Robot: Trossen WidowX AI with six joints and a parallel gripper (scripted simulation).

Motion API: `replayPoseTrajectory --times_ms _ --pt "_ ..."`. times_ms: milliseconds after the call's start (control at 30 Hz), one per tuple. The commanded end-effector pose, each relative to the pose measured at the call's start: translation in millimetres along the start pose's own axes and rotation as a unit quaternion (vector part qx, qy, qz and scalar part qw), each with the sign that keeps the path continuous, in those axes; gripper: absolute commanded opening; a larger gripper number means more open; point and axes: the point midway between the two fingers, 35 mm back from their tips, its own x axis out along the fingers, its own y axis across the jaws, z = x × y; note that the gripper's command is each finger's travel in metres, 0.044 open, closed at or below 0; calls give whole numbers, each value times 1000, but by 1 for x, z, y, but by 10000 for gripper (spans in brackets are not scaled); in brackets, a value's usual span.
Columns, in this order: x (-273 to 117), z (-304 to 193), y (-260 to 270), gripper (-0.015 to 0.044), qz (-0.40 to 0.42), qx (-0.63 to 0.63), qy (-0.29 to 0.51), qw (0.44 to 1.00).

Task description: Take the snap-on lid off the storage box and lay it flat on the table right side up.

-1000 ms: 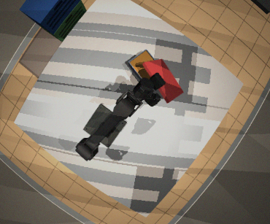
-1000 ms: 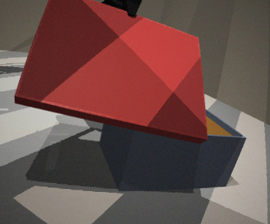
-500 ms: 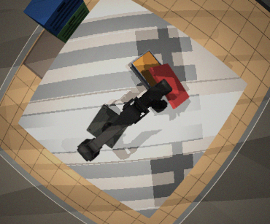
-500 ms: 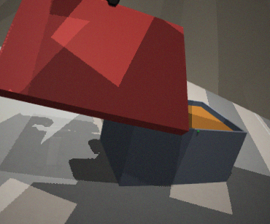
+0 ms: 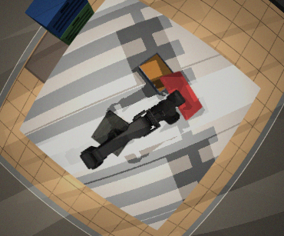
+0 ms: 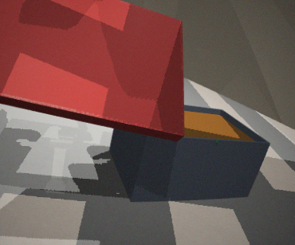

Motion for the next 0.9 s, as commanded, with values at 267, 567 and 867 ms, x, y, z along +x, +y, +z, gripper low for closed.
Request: replayPoseTrajectory --times_ms 267,567,867 --pt "-4 22 0 0 4 -3 1 1000" --pt "-5 40 -1 0 4 -4 0 1000" --pt "-7 58 -3 0 4 -4 0 1000"
